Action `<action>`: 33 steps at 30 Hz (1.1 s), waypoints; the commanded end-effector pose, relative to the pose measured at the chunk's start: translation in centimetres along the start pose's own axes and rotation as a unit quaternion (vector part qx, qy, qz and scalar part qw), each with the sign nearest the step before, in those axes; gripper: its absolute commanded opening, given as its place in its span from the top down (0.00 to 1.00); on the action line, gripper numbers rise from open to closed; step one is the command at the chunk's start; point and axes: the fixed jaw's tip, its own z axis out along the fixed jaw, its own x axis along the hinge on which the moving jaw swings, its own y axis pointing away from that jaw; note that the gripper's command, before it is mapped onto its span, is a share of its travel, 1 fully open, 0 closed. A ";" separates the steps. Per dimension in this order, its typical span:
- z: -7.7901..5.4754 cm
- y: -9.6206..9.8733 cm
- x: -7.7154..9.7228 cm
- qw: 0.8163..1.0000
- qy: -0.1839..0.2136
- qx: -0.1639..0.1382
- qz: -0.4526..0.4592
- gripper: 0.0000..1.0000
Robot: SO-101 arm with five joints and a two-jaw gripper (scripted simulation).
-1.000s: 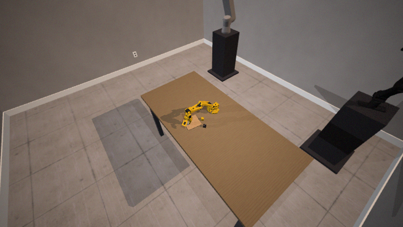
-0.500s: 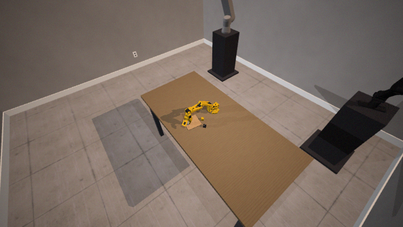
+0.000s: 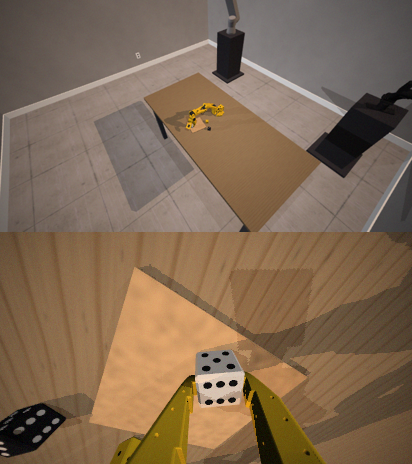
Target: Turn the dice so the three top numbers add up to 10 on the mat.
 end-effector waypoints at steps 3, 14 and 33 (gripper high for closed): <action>-1.3 -0.1 -1.0 0.999 -0.033 0.014 -0.009 0.78; -1.3 -0.1 -1.0 0.999 -0.033 0.014 -0.009 0.69; -2.6 -0.2 -1.1 0.999 -0.049 0.021 -0.008 0.67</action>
